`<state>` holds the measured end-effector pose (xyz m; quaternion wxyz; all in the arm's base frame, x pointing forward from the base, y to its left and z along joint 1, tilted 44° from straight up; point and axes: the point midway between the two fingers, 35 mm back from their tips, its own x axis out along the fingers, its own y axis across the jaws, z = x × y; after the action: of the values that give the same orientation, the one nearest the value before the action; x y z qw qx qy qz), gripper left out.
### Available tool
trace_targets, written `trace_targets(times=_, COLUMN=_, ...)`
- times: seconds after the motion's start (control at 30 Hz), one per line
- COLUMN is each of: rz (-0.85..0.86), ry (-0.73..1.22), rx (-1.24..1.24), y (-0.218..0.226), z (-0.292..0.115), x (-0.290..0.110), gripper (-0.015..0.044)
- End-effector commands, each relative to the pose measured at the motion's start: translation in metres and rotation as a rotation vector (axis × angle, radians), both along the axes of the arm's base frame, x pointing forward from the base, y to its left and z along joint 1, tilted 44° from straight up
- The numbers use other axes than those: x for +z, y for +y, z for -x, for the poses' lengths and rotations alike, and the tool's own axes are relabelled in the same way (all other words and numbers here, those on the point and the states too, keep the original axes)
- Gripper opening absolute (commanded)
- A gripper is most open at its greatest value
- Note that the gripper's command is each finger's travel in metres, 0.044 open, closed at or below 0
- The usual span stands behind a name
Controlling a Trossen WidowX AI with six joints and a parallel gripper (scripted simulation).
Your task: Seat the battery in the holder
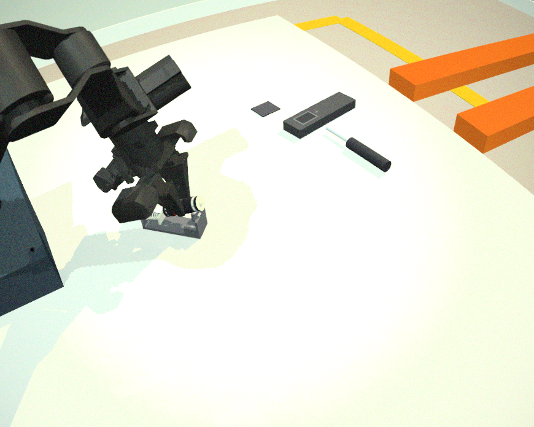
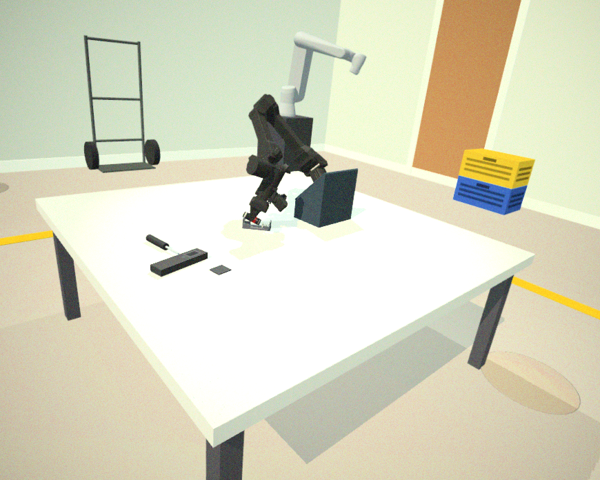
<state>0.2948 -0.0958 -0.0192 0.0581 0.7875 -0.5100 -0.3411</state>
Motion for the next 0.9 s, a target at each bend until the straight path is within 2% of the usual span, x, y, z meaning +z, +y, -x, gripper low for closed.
trace_targets(times=0.0, rz=0.017, ry=0.005, rx=0.012, y=-0.0005, z=0.0030, x=-0.0030, gripper=0.0076)
trace_targets(times=0.87, rz=0.079, ry=-0.045, rx=0.077, y=-0.0040, z=0.0115, x=-0.0045, gripper=0.0076)
